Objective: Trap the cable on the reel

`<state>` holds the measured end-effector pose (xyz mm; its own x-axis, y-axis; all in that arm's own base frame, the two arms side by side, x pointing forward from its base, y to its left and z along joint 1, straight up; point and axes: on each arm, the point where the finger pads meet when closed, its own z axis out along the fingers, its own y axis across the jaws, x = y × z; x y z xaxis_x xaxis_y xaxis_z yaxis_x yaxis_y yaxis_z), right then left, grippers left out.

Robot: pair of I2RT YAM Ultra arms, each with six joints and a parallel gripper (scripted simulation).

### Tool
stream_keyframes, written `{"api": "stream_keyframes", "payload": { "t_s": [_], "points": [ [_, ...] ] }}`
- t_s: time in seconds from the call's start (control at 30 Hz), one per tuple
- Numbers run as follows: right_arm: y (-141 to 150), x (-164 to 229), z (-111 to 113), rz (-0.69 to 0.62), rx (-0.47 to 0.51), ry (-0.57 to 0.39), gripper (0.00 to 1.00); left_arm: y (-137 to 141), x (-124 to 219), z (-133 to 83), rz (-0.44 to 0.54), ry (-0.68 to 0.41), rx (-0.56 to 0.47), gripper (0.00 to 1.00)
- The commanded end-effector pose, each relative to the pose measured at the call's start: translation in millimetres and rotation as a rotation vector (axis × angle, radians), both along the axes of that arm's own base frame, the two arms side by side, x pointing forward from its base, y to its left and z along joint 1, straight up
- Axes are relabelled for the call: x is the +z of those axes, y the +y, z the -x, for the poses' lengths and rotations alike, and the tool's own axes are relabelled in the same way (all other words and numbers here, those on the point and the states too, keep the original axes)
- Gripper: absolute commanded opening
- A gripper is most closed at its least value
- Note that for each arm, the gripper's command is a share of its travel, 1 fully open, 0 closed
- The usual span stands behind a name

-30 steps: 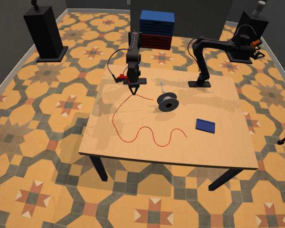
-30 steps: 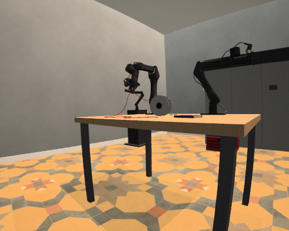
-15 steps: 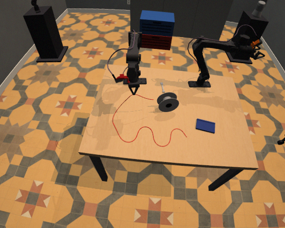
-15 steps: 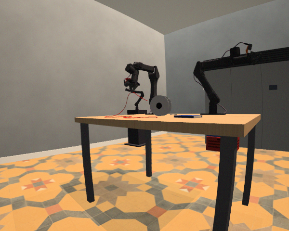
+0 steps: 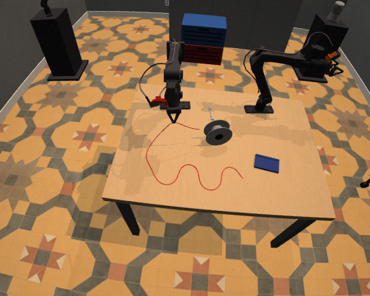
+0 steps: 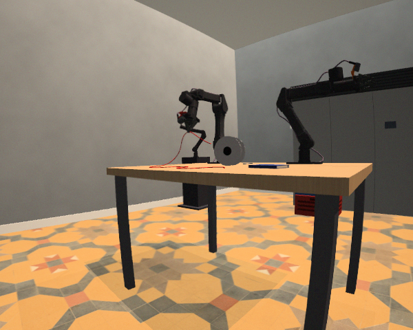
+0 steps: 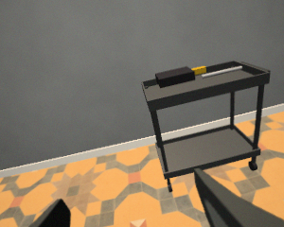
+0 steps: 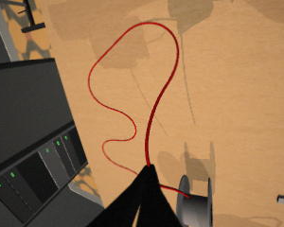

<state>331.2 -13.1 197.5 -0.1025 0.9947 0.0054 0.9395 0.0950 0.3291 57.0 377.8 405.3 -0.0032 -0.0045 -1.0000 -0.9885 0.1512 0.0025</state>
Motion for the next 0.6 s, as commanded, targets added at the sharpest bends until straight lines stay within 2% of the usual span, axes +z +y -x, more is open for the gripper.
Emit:
{"api": "stream_keyframes", "payload": {
  "t_s": [0.0,0.07,0.27,0.57],
  "points": [
    [4,13,-4,0.015,0.022,-0.027,0.0,2,-12,3,0.033,-0.005,0.005,0.78],
    [4,13,-4,0.015,0.022,-0.027,0.0,2,-12,3,0.033,-0.005,0.005,0.75],
    [4,13,-4,0.015,0.022,-0.027,0.0,2,-13,0,0.034,-0.005,-0.004,0.75],
    [4,13,-4,0.015,0.022,-0.027,0.0,2,-13,-19,0.038,0.022,-0.061,0.75]
  ]
}}
